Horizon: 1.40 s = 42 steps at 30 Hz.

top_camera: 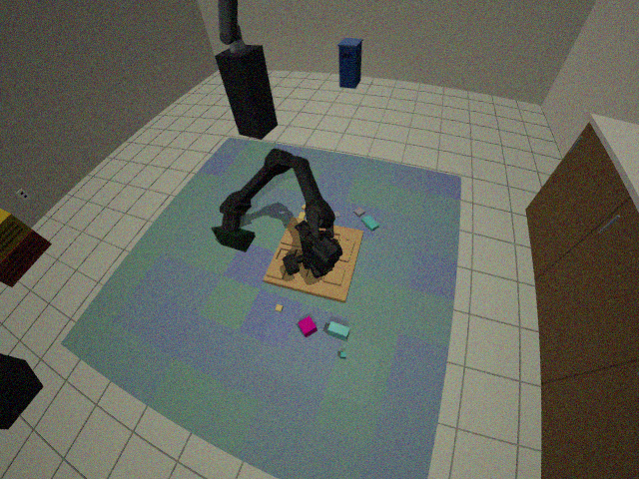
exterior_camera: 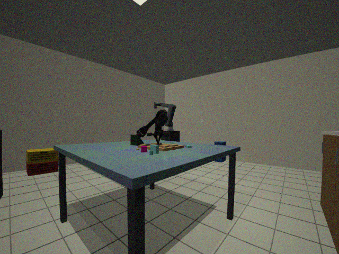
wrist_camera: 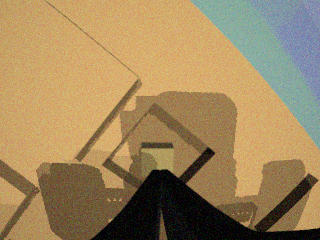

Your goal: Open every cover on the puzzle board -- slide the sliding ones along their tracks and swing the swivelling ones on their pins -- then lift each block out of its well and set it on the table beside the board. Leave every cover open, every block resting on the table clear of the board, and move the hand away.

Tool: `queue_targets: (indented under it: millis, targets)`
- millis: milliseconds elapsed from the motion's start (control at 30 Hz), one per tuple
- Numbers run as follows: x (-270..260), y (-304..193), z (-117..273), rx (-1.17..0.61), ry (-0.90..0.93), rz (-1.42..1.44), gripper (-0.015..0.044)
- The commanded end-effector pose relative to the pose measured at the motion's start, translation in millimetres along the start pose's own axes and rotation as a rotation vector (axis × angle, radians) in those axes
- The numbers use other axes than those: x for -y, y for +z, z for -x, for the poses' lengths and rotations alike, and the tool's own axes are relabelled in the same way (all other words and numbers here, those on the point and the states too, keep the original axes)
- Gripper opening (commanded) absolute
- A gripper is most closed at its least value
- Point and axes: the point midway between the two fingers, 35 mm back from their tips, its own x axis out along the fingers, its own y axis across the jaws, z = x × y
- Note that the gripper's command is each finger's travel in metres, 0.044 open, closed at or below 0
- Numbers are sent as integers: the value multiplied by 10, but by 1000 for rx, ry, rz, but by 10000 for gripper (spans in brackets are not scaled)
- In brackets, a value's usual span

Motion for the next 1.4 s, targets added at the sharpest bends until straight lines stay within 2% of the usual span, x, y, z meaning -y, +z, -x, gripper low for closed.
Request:
queue_targets:
  millis: [0, 900, 1367]
  targets:
    - [7, -1, -46, 1, 6, -7, 0]
    - [14, 41, -190, 0, 6, -6, 0]
    - [14, 36, -126, 1, 6, -7, 0]
